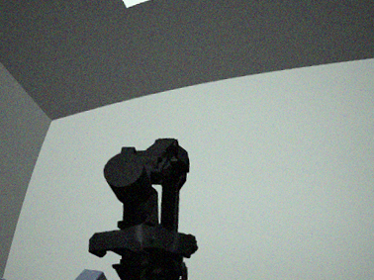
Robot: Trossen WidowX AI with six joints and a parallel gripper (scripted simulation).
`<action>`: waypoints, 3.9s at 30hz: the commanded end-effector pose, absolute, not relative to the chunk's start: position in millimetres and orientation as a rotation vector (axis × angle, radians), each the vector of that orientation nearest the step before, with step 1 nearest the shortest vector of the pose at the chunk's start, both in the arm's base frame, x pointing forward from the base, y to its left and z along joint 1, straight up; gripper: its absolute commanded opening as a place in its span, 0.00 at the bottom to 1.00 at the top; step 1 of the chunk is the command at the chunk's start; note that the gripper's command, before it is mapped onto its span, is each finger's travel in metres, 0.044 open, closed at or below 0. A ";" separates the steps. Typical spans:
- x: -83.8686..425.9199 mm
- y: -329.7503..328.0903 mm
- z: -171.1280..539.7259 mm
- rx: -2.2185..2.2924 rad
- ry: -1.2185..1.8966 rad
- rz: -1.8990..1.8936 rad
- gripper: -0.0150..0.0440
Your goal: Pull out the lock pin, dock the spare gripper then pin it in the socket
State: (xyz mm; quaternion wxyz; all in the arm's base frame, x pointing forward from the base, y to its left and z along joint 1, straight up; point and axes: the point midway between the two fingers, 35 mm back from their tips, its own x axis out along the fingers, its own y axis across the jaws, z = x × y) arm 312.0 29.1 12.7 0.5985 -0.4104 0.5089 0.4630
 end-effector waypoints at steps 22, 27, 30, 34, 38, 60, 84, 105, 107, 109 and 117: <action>317.0 47.6 18.4 -0.940 1.155 1.079 0.25; 317.8 51.8 18.2 -0.941 1.155 1.078 0.25; 318.5 53.9 18.3 -0.941 1.156 1.079 0.25; 319.6 57.2 18.5 -0.941 1.157 1.079 0.25; 320.2 60.6 18.7 -0.940 1.158 1.079 0.25; 324.9 80.5 21.8 -0.941 1.161 1.078 0.25; 328.8 98.4 29.8 -0.941 1.163 1.079 0.25; 337.7 101.2 48.3 -0.944 1.161 1.091 0.25; 343.9 102.8 49.6 -0.947 1.159 1.094 0.25; 350.0 104.5 50.8 -0.950 1.157 1.097 0.25; 374.3 111.2 54.8 -0.963 1.148 1.110 0.25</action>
